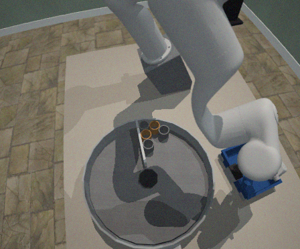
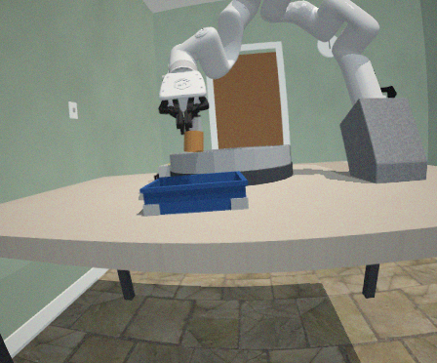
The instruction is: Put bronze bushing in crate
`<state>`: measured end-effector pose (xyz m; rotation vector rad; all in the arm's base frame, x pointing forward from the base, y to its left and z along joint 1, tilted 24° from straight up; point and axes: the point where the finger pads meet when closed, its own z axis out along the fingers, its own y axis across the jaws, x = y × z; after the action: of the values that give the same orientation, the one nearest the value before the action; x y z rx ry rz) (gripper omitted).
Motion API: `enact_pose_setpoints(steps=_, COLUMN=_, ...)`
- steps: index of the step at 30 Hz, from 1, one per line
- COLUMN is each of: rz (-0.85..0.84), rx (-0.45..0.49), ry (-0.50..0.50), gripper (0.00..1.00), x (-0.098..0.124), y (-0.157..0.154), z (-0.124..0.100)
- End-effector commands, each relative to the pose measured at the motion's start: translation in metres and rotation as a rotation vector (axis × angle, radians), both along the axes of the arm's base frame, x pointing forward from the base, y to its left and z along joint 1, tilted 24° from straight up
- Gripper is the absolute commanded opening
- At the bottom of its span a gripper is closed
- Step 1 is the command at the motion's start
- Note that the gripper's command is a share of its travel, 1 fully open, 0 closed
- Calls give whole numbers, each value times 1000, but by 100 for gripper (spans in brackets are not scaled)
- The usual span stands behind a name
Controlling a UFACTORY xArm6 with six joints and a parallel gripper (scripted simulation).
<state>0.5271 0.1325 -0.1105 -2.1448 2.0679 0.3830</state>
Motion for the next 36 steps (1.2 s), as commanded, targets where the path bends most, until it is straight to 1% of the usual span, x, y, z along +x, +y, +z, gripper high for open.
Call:
enact_pose_setpoints(steps=1, rz=1, rx=2, ry=-6, gripper=0, x=2, y=-8, z=-18)
enact_pose_setpoints(steps=5, rz=1, rx=2, ry=-6, gripper=0, x=2, y=-15, z=-36)
enact_pose_setpoints(steps=8, rz=1, rx=2, ry=-6, gripper=0, x=1, y=-18, z=-42)
enact_pose_setpoints(steps=26, rz=1, rx=2, ry=-6, gripper=0, x=1, y=-18, z=-43)
enact_pose_setpoints(steps=36, rz=1, rx=2, ry=-6, gripper=0, x=1, y=-21, z=-49)
